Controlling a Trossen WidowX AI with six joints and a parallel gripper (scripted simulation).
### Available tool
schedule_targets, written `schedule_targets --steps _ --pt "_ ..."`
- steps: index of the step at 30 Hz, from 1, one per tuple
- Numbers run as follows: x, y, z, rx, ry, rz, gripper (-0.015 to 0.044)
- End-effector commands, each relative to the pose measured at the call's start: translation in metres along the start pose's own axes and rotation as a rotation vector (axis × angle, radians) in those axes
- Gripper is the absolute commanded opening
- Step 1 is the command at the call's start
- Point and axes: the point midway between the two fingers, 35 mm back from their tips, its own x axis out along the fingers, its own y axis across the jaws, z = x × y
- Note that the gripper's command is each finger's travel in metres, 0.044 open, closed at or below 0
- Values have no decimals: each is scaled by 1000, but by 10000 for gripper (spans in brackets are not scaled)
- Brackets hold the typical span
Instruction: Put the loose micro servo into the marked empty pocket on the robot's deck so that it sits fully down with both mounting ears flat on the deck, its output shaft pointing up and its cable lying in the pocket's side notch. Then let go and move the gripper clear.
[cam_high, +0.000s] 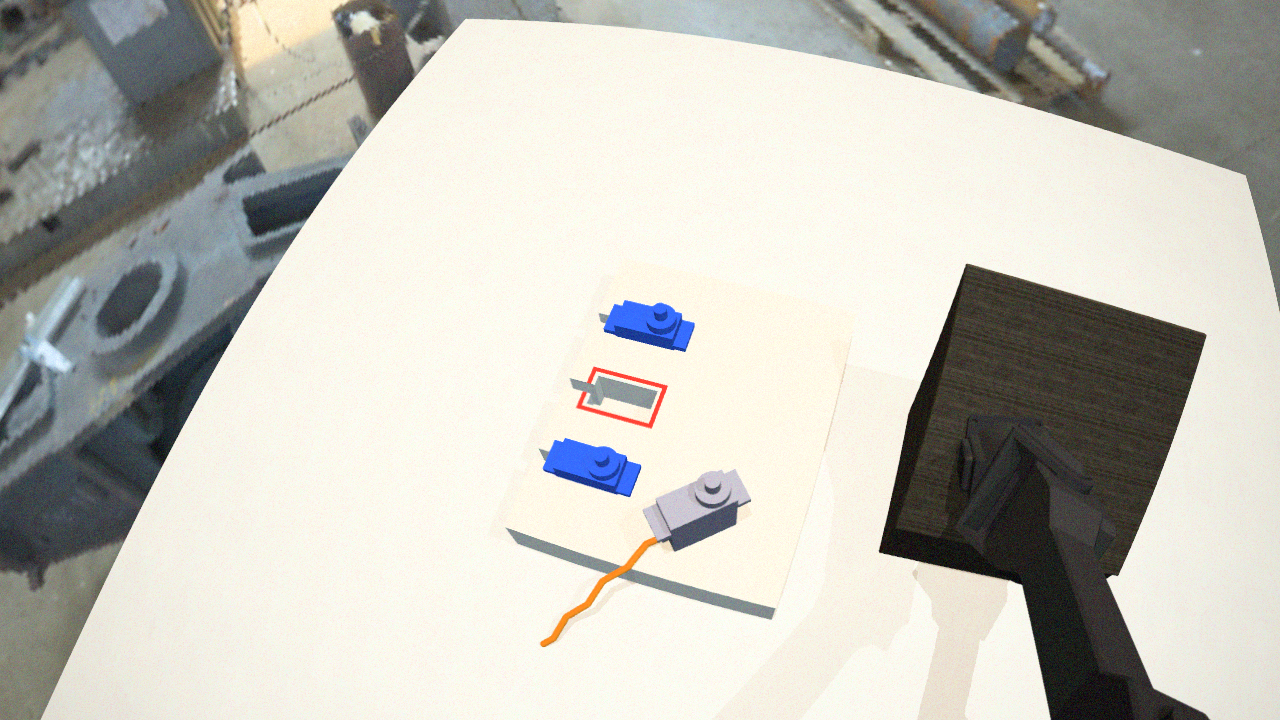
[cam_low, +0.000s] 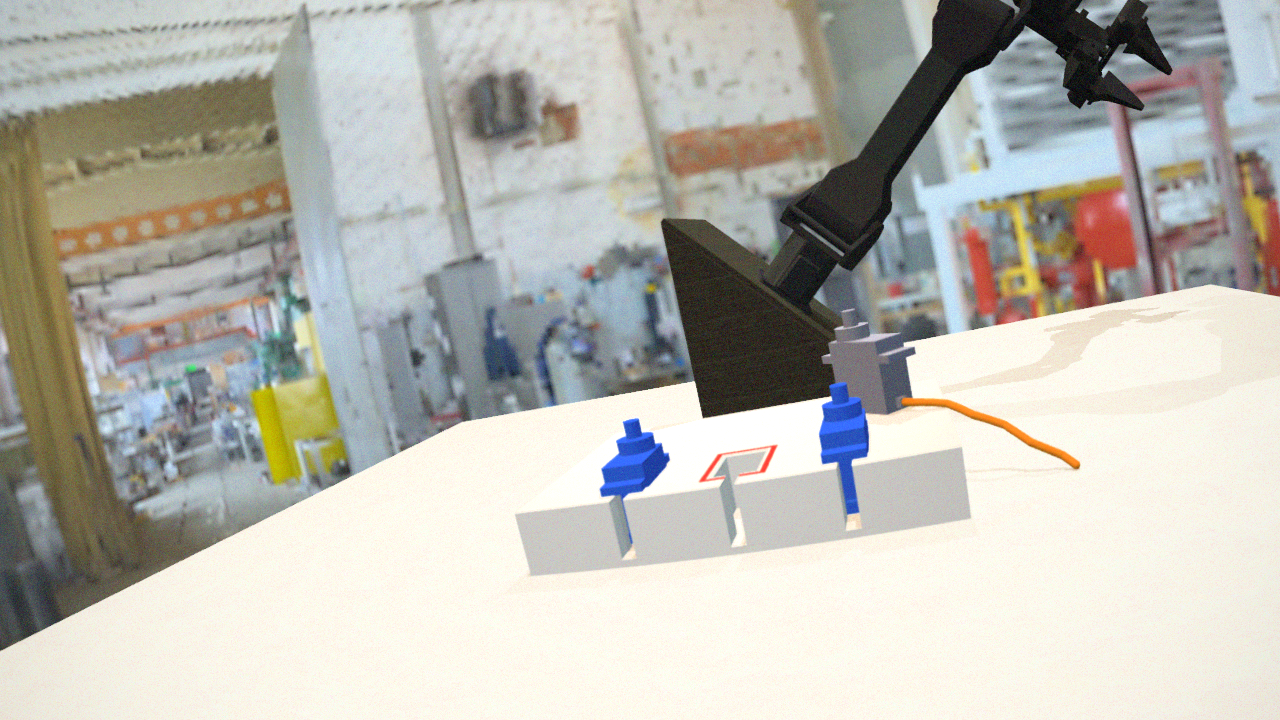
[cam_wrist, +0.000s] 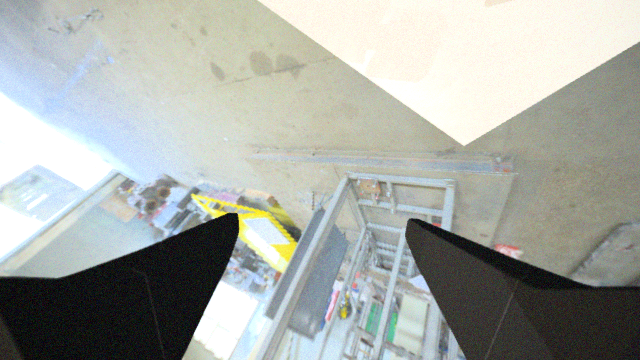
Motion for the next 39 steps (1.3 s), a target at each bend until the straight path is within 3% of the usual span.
schedule_targets --steps 1,9,18,39 --pt "1 0 0 -3 0 0 426" --pt "20 2 8 -86 -9 20 440" --pt "73 13 35 -350 -63 63 440" --pt "181 79 131 -1015 -298 30 440"
